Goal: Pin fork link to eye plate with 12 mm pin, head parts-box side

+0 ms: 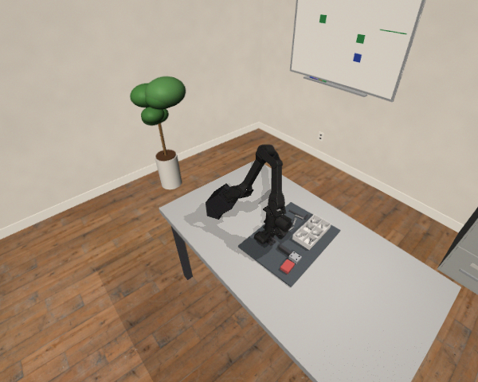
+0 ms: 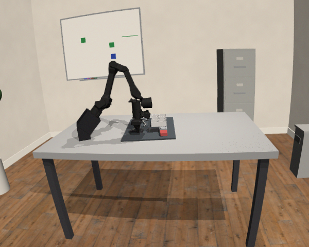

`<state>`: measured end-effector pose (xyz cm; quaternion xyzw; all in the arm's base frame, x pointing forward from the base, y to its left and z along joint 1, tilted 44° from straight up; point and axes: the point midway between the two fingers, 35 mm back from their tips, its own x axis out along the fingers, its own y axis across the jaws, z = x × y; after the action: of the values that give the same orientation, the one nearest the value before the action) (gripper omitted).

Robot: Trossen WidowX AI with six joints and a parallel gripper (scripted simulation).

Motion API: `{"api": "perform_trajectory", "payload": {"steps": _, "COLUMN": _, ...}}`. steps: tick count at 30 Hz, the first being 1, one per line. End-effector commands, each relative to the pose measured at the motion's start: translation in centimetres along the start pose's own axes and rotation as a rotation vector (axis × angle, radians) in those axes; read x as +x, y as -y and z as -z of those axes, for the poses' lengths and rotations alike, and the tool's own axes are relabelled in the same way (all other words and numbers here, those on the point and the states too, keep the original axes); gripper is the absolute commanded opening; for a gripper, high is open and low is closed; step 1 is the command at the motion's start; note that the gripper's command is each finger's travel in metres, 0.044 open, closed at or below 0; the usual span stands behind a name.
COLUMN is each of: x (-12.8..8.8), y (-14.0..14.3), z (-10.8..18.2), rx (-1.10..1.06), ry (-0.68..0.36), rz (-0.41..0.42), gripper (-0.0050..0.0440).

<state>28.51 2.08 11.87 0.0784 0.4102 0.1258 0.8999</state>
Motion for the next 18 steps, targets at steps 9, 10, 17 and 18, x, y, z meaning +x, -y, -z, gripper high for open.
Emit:
{"api": "perform_trajectory", "payload": {"steps": 9, "x": 0.04, "y": -0.02, "z": -0.65, "rx": -0.003, "ry": 0.003, "rz": -0.002, "gripper": 0.0123}}
{"api": "perform_trajectory", "payload": {"steps": 10, "x": 0.04, "y": -0.03, "z": -0.69, "rx": -0.003, "ry": 0.003, "rz": -0.002, "gripper": 0.0123}}
{"api": "perform_trajectory", "payload": {"steps": 17, "x": 0.05, "y": -0.04, "z": -0.92, "rx": -0.003, "ry": 0.003, "rz": -0.002, "gripper": 0.0123}}
{"api": "perform_trajectory", "payload": {"steps": 18, "x": 0.05, "y": -0.04, "z": -0.95, "rx": -0.003, "ry": 0.003, "rz": -0.002, "gripper": 0.0123}}
